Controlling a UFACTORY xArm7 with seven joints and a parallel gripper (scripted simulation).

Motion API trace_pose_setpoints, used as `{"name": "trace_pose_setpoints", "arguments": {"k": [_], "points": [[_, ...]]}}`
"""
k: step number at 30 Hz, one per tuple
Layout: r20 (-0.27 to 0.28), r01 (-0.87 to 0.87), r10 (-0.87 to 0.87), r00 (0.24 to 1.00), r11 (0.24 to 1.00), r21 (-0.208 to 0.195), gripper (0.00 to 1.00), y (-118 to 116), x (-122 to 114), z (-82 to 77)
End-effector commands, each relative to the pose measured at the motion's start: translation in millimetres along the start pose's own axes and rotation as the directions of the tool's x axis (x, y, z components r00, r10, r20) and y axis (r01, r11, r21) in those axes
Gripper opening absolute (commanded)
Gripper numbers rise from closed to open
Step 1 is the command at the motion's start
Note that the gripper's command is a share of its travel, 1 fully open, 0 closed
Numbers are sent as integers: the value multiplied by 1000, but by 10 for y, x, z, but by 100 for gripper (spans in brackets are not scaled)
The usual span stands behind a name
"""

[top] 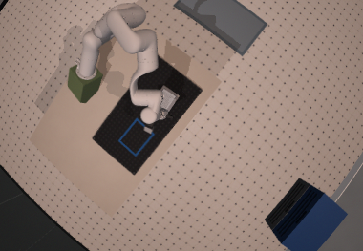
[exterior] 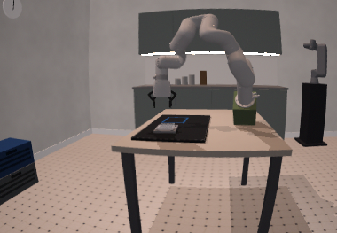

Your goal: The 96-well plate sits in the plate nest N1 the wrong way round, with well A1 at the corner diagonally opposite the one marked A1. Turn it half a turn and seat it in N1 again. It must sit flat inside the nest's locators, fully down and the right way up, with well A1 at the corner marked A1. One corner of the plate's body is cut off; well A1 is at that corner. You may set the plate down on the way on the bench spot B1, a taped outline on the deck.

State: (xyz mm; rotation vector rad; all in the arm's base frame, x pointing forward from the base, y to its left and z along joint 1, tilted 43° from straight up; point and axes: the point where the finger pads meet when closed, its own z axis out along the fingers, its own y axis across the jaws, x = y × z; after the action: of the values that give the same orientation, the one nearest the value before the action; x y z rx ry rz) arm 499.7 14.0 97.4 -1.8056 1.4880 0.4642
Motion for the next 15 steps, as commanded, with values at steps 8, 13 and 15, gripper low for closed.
{"name": "trace_pose_setpoints", "arguments": {"k": [8, 13, 15], "points": [[-72, -158, 157, 985, 987, 0, 100, 87, -352, 138], [-94, -215, 214, 972, 977, 6, 100, 165, -538, 216], [-94, -215, 214, 972, 977, 6, 100, 170, -549, 221]]}}
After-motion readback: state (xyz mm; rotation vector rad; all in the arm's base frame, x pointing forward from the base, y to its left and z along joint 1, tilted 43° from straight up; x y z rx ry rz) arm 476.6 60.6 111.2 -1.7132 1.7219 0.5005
